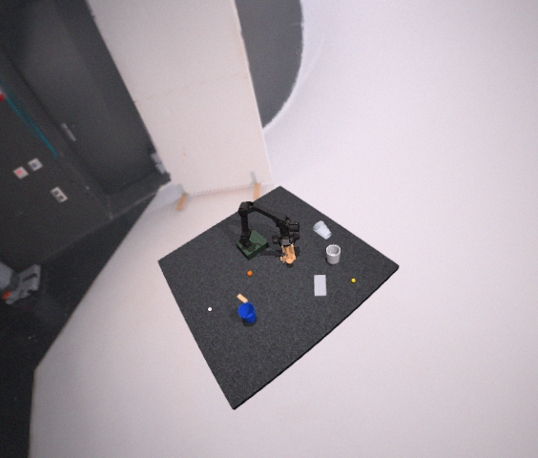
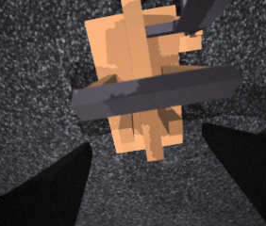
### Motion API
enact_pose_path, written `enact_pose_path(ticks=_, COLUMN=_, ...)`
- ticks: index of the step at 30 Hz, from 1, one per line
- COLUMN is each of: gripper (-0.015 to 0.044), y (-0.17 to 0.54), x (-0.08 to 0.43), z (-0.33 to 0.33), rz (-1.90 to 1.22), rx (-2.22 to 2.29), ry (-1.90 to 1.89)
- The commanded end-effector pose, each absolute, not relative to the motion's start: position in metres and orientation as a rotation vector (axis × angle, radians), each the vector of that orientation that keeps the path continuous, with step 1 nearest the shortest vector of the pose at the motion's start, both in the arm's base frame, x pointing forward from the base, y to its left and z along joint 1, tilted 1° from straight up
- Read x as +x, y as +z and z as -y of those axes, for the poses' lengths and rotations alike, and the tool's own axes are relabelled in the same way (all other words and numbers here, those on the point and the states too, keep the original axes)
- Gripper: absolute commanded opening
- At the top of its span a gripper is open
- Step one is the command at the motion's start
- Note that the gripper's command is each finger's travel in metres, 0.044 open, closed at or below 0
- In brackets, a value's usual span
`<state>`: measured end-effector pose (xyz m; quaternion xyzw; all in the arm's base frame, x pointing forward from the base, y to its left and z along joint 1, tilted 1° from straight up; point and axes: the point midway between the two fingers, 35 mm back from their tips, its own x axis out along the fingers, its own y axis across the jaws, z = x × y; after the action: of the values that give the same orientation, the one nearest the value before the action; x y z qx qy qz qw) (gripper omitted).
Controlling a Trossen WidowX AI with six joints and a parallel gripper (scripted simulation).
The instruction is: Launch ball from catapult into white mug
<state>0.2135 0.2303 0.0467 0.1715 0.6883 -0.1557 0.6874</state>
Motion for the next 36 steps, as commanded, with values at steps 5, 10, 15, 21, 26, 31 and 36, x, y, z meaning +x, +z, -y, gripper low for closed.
enact_pose_path(ticks=5, gripper=0.0440, y=0.032, x=0.212, z=-0.228, rz=-1.541, rx=0.373, ry=-0.354)
enact_pose_path(ticks=10, gripper=0.0440, y=0.024, x=0.212, z=-0.228, rz=-1.541, rx=0.373, ry=-0.354)
enact_pose_path(ticks=15, gripper=0.0440, y=0.016, x=0.212, z=-0.227, rz=-1.541, rx=0.373, ry=-0.354)
enact_pose_path(ticks=21, gripper=0.0387, y=0.018, x=0.212, z=-0.229, rz=-1.543, rx=0.381, ry=-0.351)
enact_pose_path(ticks=26, gripper=0.0256, y=0.018, x=0.212, z=-0.229, rz=-1.543, rx=0.381, ry=-0.351)
enact_pose_path(ticks=31, gripper=0.0164, y=0.018, x=0.212, z=-0.229, rz=-1.543, rx=0.381, ry=-0.351)
enact_pose_path(ticks=36, gripper=0.0131, y=0.018, x=0.212, z=-0.229, rz=-1.543, rx=0.381, ry=-0.351)
